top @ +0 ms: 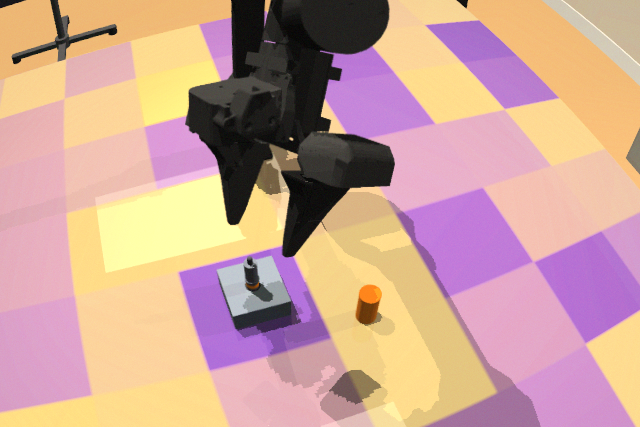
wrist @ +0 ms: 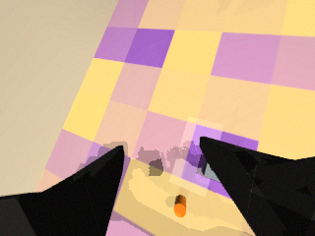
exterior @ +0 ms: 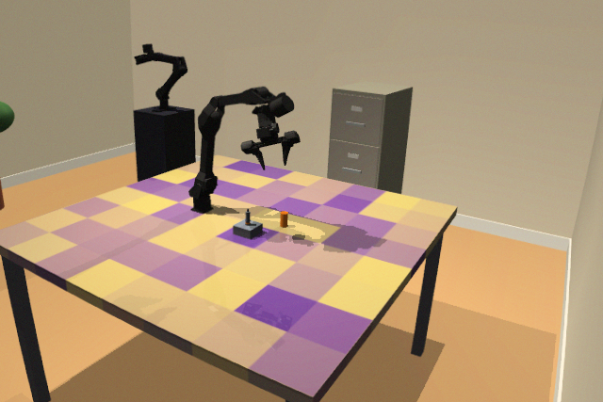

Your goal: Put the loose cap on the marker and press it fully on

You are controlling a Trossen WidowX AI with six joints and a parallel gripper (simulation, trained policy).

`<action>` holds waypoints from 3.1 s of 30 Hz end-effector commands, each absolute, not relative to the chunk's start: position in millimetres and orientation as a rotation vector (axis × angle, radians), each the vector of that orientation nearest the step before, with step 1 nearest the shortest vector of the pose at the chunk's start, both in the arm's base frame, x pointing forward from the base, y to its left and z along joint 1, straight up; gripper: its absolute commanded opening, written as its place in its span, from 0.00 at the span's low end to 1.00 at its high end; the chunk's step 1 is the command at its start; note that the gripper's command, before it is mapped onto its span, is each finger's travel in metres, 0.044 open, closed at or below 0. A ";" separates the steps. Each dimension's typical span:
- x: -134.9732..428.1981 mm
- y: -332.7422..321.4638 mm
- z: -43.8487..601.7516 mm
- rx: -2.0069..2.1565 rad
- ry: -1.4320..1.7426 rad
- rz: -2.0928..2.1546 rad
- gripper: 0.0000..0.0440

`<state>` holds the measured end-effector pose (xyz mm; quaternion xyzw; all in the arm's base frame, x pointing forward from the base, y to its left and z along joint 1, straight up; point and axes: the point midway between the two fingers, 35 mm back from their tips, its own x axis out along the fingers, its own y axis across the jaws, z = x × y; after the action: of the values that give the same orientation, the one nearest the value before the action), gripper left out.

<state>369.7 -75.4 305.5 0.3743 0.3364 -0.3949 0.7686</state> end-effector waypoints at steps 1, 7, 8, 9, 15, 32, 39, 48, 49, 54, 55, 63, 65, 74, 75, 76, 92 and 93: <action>373.1 -68.5 293.9 0.825 0.767 -0.867 0.75; 377.3 -58.0 277.6 0.843 0.819 -0.886 0.75; 377.8 -56.3 274.9 0.846 0.828 -0.890 0.75; 378.4 -54.5 272.2 0.849 0.836 -0.893 0.75; 381.0 -44.0 256.6 0.866 0.887 -0.914 0.75; 383.8 -14.2 216.7 0.909 1.026 -0.974 0.76; 383.2 -2.0 202.5 0.925 1.082 -0.997 0.76; 381.0 13.5 185.8 0.942 1.153 -1.023 0.76; 380.7 15.2 184.1 0.944 1.161 -1.026 0.76; 378.6 23.6 175.3 0.950 1.201 -1.039 0.76; 378.1 25.2 173.6 0.951 1.209 -1.042 0.76; 373.1 36.9 159.5 0.953 1.276 -1.064 0.76; 371.6 39.5 156.0 0.952 1.293 -1.070 0.76; 364.3 49.2 138.7 0.941 1.369 -1.092 0.75; 363.5 50.1 136.6 0.939 1.378 -1.094 0.75; 362.7 50.9 134.4 0.937 1.386 -1.095 0.74; 352.2 57.7 97.1 0.899 1.496 -1.093 0.68; 351.6 57.9 94.4 0.895 1.502 -1.092 0.67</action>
<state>354.6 57.0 103.7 0.3787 0.6153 -0.4553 0.5203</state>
